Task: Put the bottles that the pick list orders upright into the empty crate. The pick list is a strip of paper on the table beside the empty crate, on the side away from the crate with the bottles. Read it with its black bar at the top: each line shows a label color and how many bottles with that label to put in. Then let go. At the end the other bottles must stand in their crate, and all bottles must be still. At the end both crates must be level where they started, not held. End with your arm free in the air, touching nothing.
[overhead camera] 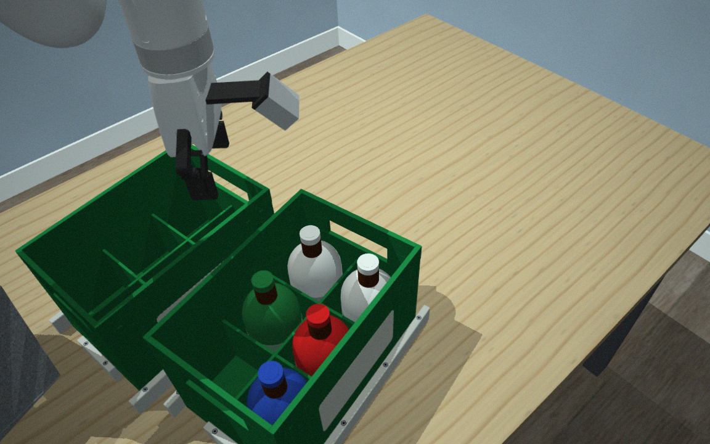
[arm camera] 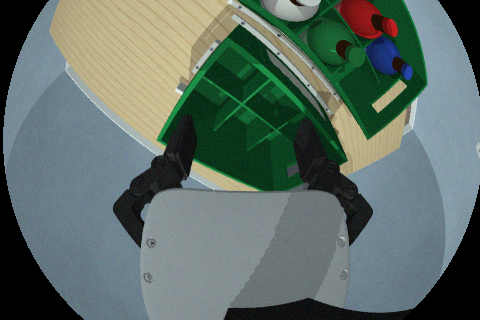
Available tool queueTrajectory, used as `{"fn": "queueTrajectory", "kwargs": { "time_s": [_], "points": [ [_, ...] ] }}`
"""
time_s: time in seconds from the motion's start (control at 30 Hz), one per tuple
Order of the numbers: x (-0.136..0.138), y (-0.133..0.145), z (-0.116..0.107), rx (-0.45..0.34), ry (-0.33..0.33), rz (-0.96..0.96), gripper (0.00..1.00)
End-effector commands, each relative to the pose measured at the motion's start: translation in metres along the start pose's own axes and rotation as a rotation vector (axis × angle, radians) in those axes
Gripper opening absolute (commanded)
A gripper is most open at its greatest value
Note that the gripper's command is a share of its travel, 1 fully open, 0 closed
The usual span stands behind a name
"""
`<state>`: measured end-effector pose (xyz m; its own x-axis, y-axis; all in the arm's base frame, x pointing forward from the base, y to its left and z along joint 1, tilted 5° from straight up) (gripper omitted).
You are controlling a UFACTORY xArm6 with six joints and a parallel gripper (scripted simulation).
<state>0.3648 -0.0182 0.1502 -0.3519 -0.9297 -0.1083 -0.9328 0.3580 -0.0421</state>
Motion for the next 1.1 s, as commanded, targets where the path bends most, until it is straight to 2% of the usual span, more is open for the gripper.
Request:
{"fn": "queueTrajectory", "kwargs": {
  "time_s": [0.0,0.53,0.57,1.03,1.07],
  "points": [
    [0.000,-0.001,-0.001,0.004,-0.001,0.000,1.00],
    [0.000,-0.001,-0.001,0.004,-0.001,0.000,1.00],
    [-0.001,-0.001,-0.006,0.004,-0.001,0.000,0.65],
    [-0.003,0.000,-0.076,0.004,-0.001,0.000,0.65],
    [-0.003,0.000,-0.076,0.004,-0.001,0.000,0.65]
  ]
}}
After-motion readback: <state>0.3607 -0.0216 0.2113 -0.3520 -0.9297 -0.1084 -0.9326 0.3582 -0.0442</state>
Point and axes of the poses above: the point where the finger pads meet when closed, its own z axis out along the fingers, its own x axis across the jaws, y = z × x, the point moved 8 cm from there along -z, back along the fingers, and after that the axes turned 7 degrees about -z, right-handed, at the moved point
